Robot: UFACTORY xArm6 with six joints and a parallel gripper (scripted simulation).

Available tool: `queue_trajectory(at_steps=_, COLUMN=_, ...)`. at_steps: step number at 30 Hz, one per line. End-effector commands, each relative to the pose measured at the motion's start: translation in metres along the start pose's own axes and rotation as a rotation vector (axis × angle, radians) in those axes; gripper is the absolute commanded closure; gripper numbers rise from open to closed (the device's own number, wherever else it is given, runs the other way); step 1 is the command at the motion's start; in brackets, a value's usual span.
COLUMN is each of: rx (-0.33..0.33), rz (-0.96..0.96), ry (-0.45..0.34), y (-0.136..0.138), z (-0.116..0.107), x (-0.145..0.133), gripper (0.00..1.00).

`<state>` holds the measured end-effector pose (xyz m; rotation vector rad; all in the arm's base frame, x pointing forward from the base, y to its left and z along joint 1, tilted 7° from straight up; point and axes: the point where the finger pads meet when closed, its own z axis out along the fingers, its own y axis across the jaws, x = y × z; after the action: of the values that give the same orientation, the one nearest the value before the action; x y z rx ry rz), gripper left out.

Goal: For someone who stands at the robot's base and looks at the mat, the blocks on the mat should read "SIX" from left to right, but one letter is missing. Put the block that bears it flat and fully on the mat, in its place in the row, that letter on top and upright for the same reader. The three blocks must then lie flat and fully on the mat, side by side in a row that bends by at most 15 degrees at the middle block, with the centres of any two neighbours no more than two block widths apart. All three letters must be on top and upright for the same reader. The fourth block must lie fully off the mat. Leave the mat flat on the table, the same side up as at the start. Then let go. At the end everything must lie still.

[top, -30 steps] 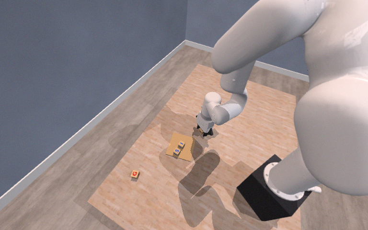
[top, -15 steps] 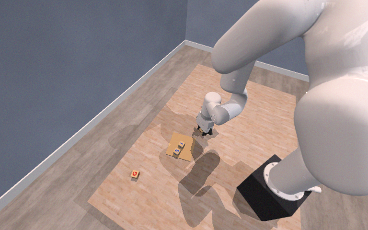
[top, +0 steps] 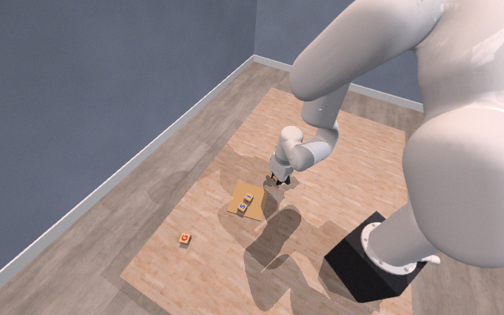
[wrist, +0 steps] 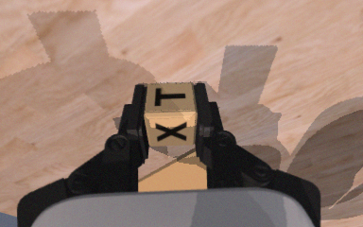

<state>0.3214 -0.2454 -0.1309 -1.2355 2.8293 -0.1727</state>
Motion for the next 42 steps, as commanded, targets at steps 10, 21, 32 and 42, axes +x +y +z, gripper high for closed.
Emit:
queue_trajectory(at_steps=10, rx=0.003, rz=0.000, ry=0.000, y=-0.001, z=-0.001, x=0.000, gripper=0.73)
queue_trajectory(at_steps=21, rx=0.003, rz=0.000, ry=0.000, y=-0.001, z=-0.001, x=0.000, gripper=0.73)
queue_trajectory(at_steps=32, rx=0.003, rz=0.000, ry=0.000, y=-0.001, z=-0.006, x=0.000, gripper=0.73)
queue_trajectory(at_steps=42, rx=0.003, rz=0.000, ry=0.000, y=-0.001, z=-0.023, x=0.000, gripper=0.73)
